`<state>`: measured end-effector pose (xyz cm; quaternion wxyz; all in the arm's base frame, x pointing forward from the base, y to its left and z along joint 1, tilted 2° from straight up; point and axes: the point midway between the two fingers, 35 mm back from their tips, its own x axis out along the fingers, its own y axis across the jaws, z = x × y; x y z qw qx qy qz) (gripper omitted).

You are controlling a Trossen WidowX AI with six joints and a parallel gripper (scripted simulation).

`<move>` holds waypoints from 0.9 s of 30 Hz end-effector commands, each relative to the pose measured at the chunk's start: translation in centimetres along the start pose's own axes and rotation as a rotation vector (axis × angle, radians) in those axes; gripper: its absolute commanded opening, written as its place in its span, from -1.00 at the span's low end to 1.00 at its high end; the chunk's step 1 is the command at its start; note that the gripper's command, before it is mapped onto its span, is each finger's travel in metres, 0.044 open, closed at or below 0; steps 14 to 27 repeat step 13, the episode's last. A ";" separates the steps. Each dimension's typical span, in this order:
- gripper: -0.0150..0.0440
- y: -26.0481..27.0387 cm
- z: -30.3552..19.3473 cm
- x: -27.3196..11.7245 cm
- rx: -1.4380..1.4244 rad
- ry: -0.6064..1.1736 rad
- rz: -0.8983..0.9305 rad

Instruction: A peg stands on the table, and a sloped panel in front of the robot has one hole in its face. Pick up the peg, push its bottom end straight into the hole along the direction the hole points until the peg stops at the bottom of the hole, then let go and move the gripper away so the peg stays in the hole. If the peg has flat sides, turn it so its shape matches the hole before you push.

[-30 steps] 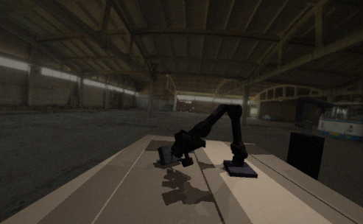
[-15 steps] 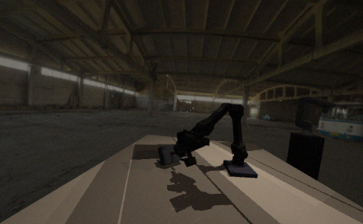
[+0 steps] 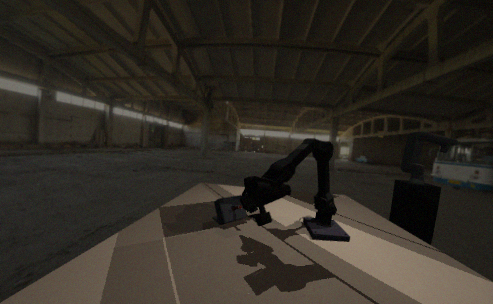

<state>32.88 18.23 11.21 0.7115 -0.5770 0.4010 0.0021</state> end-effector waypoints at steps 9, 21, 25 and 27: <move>1.00 0.0 0.0 -1.8 0.007 -0.003 -0.004; 1.00 0.0 0.0 -2.0 0.007 -0.003 -0.004; 1.00 0.0 0.0 -2.0 0.007 -0.003 -0.004; 1.00 0.0 0.0 -2.0 0.007 -0.003 -0.004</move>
